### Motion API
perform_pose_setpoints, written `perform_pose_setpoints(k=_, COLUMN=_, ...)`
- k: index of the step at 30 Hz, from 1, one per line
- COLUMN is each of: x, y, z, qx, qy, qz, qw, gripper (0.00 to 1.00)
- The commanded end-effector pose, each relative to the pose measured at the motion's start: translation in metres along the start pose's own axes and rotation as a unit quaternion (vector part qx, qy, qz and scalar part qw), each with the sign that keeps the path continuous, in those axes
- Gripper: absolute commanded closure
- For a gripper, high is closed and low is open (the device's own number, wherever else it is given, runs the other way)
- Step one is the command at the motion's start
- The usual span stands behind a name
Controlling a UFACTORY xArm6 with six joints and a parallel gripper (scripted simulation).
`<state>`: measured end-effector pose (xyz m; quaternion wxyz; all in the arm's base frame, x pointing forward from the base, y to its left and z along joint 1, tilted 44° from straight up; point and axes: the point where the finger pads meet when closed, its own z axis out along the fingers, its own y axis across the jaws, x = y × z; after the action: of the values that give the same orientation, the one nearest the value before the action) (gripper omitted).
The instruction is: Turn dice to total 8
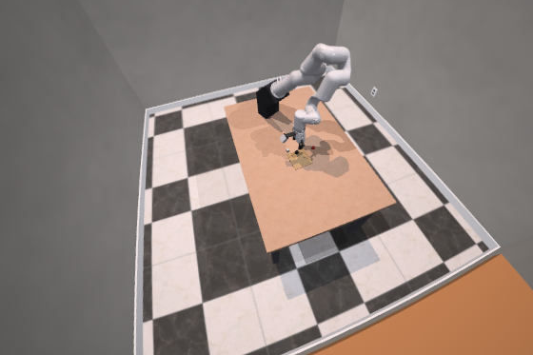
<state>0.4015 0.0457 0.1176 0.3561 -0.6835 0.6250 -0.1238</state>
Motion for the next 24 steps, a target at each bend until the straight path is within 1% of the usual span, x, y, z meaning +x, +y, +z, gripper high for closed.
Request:
perform_pose_setpoints(k=1, x=0.0, y=-0.001, z=0.0, qx=0.001, qy=0.0, qz=0.0, qw=1.0, gripper=0.0)
perform_pose_setpoints(k=10, x=0.0, y=-0.001, z=0.0, qx=0.001, qy=0.0, qz=-0.001, qw=1.0, gripper=0.0)
perform_pose_setpoints(k=16, x=0.001, y=0.0, z=0.0, qx=0.0, qy=0.0, qz=-0.018, qw=1.0, gripper=0.0)
perform_pose_setpoints(k=20, x=0.005, y=0.003, z=0.002, qx=-0.001, qy=0.0, qz=-0.07, qw=0.998, gripper=0.0)
perform_pose_setpoints(k=24, x=0.011, y=0.008, z=0.004, qx=-0.002, qy=-0.001, qz=-0.158, qw=0.987, gripper=0.0)
